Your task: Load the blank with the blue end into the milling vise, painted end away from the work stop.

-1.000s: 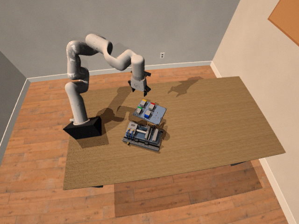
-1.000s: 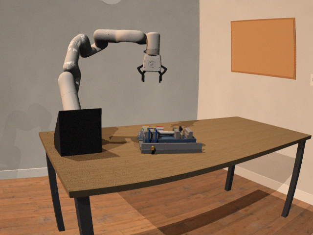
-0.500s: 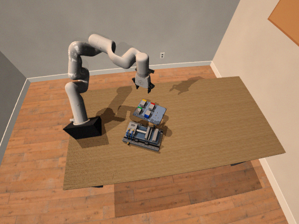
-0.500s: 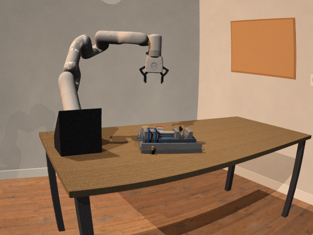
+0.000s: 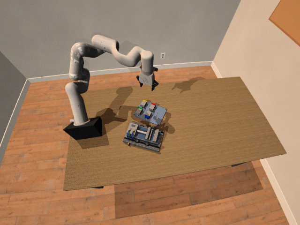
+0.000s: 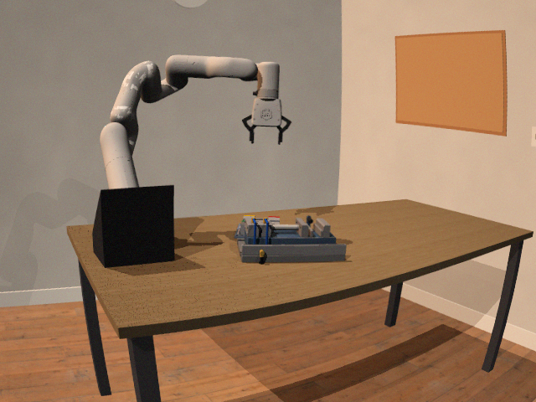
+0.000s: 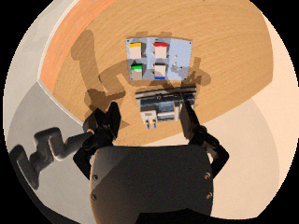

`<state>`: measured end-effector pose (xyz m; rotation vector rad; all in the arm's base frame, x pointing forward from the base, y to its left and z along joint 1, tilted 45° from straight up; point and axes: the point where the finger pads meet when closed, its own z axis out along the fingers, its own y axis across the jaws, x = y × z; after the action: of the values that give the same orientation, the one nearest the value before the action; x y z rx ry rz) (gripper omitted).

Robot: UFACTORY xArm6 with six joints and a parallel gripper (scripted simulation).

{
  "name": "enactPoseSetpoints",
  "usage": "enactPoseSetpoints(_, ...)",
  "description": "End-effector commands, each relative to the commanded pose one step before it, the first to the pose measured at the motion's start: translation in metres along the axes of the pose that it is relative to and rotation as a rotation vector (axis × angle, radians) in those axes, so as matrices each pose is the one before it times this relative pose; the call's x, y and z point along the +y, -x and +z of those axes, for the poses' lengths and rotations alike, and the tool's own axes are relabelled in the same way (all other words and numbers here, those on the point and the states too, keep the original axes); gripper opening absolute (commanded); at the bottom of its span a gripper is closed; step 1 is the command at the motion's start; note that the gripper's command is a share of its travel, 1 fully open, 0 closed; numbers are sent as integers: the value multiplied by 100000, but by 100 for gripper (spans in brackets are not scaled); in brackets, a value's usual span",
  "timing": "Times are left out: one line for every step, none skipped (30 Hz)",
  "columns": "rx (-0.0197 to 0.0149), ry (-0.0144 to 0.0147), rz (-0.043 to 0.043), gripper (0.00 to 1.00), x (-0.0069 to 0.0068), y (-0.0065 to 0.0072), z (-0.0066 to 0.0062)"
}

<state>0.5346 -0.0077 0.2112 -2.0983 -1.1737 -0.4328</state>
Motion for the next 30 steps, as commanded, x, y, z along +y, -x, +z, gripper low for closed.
enactPoseSetpoints(89,362,-133,100,22,160,-223)
enactPoseSetpoints(-3,-9,10,100,0,43,-10)
enactPoseSetpoints(-3,-9,10,100,0,43,-10)
enactPoseSetpoints(-3,-9,10,100,0,43,-10)
enactPoseSetpoints(-3,-9,10,100,0,43,-10)
enactPoseSetpoints(0,0,0,100,0,0,0)
enactPoseSetpoints(0,0,0,100,0,0,0)
enactPoseSetpoints(0,0,0,100,0,0,0)
enactPoseSetpoints(0,0,0,100,0,0,0)
enactPoseSetpoints(0,0,0,100,0,0,0)
enactPoseSetpoints(0,0,0,100,0,0,0)
enactPoseSetpoints(0,0,0,100,0,0,0)
enactPoseSetpoints(2,4,6,100,-14,48,-7)
enactPoseSetpoints(-1,0,-1,100,-15,58,-9)
enactPoseSetpoints(-1,0,-1,100,-15,58,-9)
enactPoseSetpoints(-1,0,-1,100,-15,58,-9)
enactPoseSetpoints(-1,0,-1,100,-15,58,-9)
enactPoseSetpoints(-1,0,-1,100,-15,58,-9)
enactPoseSetpoints(-1,0,-1,100,-15,58,-9)
enactPoseSetpoints(-1,0,-1,100,-15,58,-9)
enactPoseSetpoints(-1,0,-1,100,-15,58,-9)
enactPoseSetpoints(-1,0,-1,100,-15,58,-9)
enactPoseSetpoints(0,0,0,100,0,0,0)
enactPoseSetpoints(0,0,0,100,0,0,0)
enactPoseSetpoints(0,0,0,100,0,0,0)
enactPoseSetpoints(0,0,0,100,0,0,0)
enactPoseSetpoints(0,0,0,100,0,0,0)
enactPoseSetpoints(0,0,0,100,0,0,0)
enactPoseSetpoints(0,0,0,100,0,0,0)
enactPoseSetpoints(0,-1,5,100,-2,13,-3)
